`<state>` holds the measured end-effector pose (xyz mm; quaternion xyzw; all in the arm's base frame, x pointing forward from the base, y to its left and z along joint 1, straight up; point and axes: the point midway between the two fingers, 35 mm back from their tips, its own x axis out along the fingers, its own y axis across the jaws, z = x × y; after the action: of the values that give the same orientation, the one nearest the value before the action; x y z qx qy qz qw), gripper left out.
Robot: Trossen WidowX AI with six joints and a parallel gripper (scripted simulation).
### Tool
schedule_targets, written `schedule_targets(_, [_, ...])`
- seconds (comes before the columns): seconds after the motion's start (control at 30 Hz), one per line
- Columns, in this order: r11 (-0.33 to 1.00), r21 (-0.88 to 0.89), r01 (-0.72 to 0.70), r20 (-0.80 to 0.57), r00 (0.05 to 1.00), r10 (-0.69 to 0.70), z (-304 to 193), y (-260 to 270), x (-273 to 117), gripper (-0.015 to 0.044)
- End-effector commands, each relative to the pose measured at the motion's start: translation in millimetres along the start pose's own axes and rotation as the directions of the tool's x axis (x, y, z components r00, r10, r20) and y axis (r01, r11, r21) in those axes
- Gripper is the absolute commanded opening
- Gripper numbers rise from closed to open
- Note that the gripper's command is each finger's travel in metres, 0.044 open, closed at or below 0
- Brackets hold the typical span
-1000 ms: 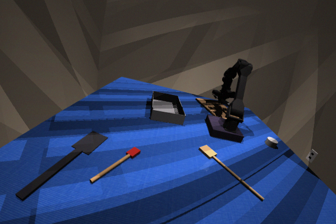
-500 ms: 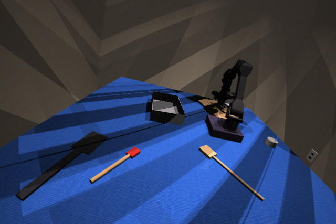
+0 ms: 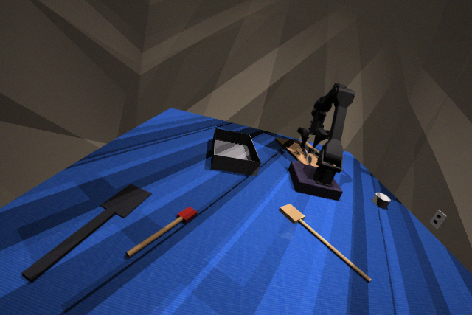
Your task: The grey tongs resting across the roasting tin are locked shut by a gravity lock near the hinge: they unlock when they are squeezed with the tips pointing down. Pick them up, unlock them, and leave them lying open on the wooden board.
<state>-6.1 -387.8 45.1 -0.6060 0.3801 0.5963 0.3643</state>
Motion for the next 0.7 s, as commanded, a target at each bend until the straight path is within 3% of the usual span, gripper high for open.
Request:
schedule_targets(0.0, [1.000,-0.001,0.000,0.002,1.000,0.000,0,0,0,0.0440])
schedule_targets(0.2, [1.000,-0.001,-0.001,0.003,1.000,0.001,16,-8,-9,0.0440])
schedule_targets(0.57, [1.000,0.003,-0.003,0.010,1.000,0.003,126,-65,-32,0.0440])
schedule_targets(0.67, [1.000,0.004,-0.003,0.010,1.000,0.003,133,-68,-31,0.0440])
